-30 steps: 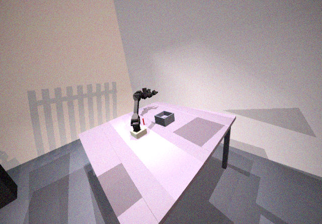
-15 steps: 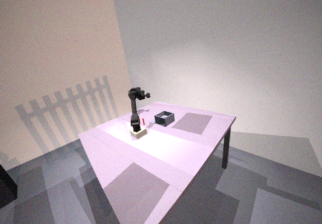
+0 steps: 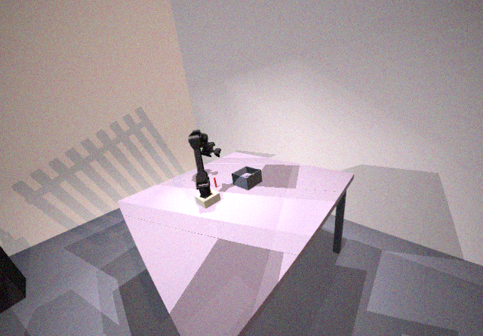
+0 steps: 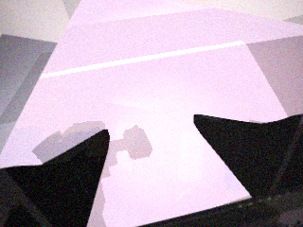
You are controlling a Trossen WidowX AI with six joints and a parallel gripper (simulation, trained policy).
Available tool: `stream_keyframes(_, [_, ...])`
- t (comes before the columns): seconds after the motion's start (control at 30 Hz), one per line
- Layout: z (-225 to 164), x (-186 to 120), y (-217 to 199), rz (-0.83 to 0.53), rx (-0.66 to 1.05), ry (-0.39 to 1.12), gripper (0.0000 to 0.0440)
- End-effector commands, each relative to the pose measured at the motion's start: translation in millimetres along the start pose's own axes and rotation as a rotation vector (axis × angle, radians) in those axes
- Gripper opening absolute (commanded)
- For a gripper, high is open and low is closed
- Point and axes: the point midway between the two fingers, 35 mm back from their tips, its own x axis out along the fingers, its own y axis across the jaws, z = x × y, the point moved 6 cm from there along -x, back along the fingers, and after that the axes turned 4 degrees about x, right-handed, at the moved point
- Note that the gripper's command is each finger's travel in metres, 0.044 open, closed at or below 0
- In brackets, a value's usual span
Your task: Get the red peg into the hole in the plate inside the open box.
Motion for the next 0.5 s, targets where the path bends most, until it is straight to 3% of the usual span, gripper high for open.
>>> stream_keyframes(0.0, [-24.4,-11.0,-16.8,-0.029,0.092,0.115,0.044])
stream_keyframes(0.47, [-87.2,-40.1,-77.4,-0.239,0.453,0.381,0.044])
